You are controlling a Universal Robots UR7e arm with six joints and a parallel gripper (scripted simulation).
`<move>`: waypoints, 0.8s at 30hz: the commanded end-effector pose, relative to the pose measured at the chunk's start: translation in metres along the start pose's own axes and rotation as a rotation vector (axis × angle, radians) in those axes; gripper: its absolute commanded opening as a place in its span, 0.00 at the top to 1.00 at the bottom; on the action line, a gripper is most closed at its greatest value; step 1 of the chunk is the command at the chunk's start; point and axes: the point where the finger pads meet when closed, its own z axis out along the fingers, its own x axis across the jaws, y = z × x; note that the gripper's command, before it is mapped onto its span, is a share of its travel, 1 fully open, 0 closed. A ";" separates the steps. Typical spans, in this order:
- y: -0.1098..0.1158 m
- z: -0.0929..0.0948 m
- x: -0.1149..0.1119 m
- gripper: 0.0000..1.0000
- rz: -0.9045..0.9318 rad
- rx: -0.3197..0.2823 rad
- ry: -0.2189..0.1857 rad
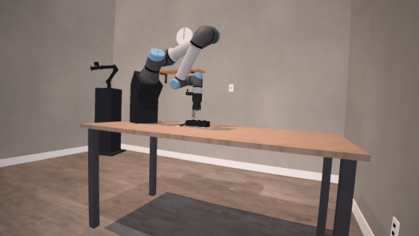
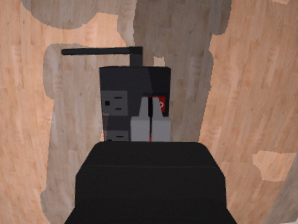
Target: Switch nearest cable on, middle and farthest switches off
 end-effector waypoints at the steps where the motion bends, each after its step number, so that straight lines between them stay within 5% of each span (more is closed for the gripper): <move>1: 0.000 0.003 0.000 1.00 0.000 -0.001 0.000; 24: 0.000 0.006 0.000 1.00 0.000 -0.001 0.000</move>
